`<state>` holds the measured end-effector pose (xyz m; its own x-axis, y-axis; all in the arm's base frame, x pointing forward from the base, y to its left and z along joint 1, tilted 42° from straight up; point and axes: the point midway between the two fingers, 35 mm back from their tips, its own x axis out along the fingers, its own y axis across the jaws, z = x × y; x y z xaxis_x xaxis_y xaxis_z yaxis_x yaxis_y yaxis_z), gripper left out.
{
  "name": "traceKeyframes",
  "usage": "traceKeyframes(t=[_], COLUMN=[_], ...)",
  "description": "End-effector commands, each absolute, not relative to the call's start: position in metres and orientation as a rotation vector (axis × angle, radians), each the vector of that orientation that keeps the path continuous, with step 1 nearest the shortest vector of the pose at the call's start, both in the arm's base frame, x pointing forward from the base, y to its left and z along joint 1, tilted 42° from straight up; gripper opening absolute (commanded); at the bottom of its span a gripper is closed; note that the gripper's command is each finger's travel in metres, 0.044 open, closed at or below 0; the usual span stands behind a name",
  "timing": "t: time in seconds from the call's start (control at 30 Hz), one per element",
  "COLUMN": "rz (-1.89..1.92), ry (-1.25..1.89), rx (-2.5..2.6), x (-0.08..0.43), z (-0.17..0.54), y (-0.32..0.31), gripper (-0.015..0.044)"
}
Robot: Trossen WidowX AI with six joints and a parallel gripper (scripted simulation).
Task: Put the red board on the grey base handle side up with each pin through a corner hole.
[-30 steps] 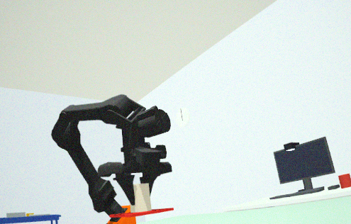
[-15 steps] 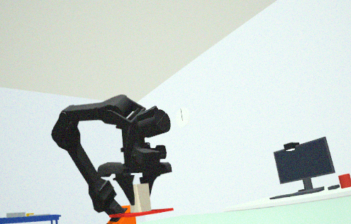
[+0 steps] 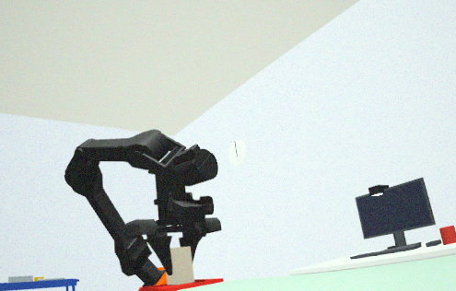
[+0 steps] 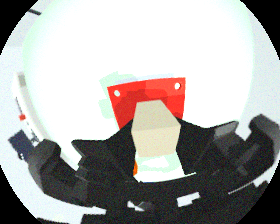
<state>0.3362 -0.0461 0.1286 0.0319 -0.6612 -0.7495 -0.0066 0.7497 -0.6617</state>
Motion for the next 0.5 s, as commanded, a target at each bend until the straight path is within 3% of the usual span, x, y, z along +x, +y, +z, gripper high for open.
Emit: traceKeyframes(t=[0.0,0.47], rz=[-0.546,-0.546], ry=[1.467,1.467], rx=[-0.586,-0.584], x=[0.336,0.337], z=[0.125,0.116], y=[-0.05,-0.056], gripper=[0.0,0.0])
